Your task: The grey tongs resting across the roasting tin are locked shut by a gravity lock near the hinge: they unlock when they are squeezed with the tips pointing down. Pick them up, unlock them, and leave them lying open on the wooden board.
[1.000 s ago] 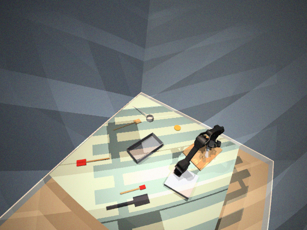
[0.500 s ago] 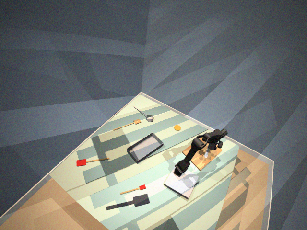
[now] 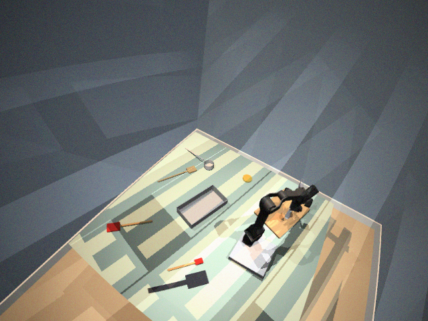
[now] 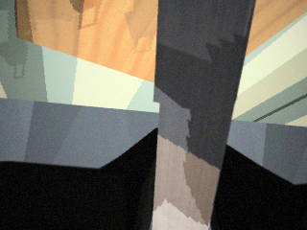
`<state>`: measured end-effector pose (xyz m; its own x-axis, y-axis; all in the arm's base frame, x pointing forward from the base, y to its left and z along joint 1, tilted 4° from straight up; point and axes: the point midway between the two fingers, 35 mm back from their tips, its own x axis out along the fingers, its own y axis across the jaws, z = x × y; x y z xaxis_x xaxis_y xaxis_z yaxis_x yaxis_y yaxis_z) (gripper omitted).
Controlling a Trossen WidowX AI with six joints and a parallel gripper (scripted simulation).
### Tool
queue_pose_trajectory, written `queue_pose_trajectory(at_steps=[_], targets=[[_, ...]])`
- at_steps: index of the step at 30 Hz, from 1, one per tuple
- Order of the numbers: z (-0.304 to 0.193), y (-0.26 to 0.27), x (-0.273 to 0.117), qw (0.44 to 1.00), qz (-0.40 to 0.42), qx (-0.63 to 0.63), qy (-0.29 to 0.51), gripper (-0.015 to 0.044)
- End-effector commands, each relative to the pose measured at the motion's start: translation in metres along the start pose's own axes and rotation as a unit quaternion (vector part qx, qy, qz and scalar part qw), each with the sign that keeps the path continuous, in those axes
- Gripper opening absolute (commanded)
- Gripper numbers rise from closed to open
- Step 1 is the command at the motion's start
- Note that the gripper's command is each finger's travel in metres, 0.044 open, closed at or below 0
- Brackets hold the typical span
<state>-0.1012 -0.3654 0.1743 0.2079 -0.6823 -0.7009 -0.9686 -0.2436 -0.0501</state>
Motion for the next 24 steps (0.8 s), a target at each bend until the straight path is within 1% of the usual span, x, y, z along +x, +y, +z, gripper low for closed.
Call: queue_pose_trajectory(at_steps=[1,9,24], targets=[[-0.004,-0.003,-0.012,0.999,-0.001,-0.006,0.042,-0.0150],[-0.006,-0.009,-0.033,0.992,-0.001,-0.027,0.119,-0.0150],[-0.006,-0.009,-0.033,0.992,-0.001,-0.027,0.121,-0.0150]])
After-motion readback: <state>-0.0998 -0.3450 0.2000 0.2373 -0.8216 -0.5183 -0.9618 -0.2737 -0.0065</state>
